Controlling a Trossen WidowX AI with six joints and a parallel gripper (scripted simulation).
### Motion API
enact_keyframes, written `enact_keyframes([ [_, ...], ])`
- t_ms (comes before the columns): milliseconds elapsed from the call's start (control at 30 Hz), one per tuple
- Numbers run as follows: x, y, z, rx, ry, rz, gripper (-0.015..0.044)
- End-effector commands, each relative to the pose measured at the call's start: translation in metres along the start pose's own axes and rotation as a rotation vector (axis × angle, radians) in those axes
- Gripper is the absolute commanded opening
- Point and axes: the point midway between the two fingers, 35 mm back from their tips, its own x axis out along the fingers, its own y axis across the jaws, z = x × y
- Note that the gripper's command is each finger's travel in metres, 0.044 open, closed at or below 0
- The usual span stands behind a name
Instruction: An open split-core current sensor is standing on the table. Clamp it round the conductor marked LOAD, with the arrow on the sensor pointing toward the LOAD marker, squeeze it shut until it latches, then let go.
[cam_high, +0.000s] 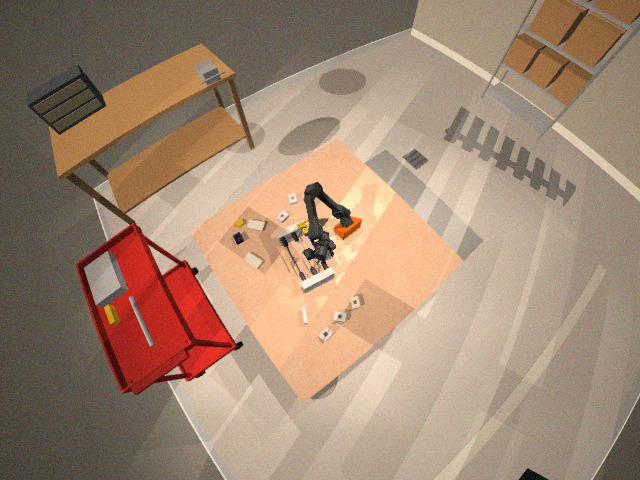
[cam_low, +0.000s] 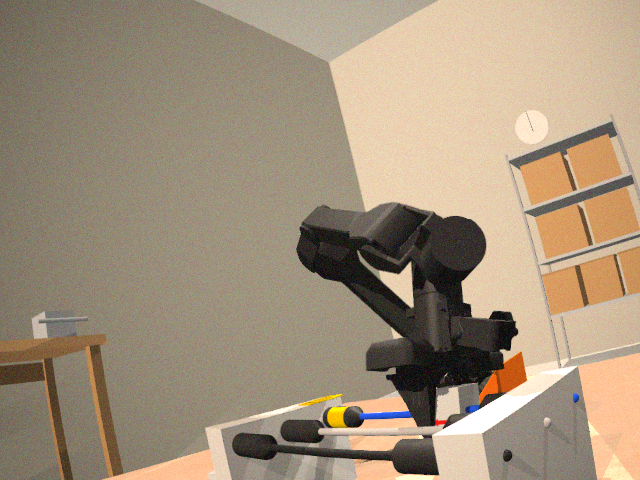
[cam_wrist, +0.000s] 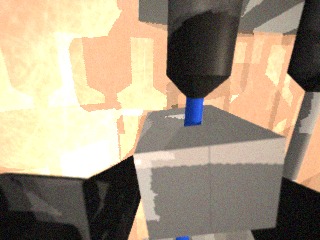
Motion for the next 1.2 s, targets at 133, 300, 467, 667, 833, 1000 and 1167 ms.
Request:
enact_keyframes([
  [133, 0.0002, -0.0001, 0.0001, 0.0, 0.0, 0.006, 0.0],
  [300, 0.0003, 0.0003, 0.0001, -0.001, -0.001, 0.096, 0.0],
  [467, 0.0, 0.0006, -0.0003, 0.0, -0.001, 0.141, 0.0],
  [667, 0.0007, 0.0008, -0.0003, 0.0, -0.001, 0.141, 0.0],
  [833, 0.0008, 0.0009, -0.0009, 0.0, -0.001, 0.136, 0.0026],
  [1000, 0.0008, 0.0009, -0.0009, 0.0, -0.001, 0.136, 0.0157],
  [1167, 0.0008, 0.0009, -0.0009, 0.0, -0.001, 0.136, 0.027],
])
